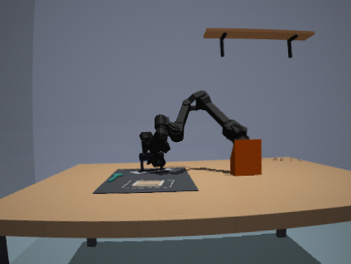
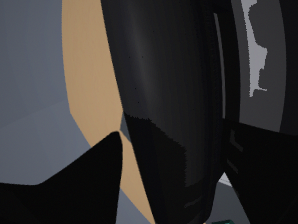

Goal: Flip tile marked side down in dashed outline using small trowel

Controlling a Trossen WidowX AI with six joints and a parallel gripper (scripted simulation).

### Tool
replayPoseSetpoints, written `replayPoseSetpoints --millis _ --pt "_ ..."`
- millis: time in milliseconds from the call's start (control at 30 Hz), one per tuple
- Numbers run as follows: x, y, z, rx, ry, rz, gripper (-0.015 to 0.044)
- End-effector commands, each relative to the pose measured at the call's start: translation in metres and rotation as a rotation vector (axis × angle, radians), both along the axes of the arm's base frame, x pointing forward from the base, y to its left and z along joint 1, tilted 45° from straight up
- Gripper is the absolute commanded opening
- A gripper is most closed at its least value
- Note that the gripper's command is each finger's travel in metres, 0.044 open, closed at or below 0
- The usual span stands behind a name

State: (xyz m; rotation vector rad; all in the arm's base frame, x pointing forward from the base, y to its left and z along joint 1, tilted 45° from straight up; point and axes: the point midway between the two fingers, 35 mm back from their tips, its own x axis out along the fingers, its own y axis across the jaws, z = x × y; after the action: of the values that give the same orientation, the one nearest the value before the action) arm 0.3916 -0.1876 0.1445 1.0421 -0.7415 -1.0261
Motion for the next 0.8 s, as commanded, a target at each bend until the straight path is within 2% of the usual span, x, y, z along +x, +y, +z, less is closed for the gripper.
replayPoseSetpoints --millis 0,200,467,667,767 --pt "0.0 0.0 -0.001 0.0 0.001 0.002 0.03" --pt "0.0 0.001 -0.001 0.0 0.001 0.002 0.03" --pt "-0.019 0.052 -0.003 0.004 0.002 0.0 0.03" --pt "-0.022 0.057 -0.002 0.004 0.003 0.001 0.03" --pt "-0.025 0.074 0.007 0.001 0.006 0.014 0.03"
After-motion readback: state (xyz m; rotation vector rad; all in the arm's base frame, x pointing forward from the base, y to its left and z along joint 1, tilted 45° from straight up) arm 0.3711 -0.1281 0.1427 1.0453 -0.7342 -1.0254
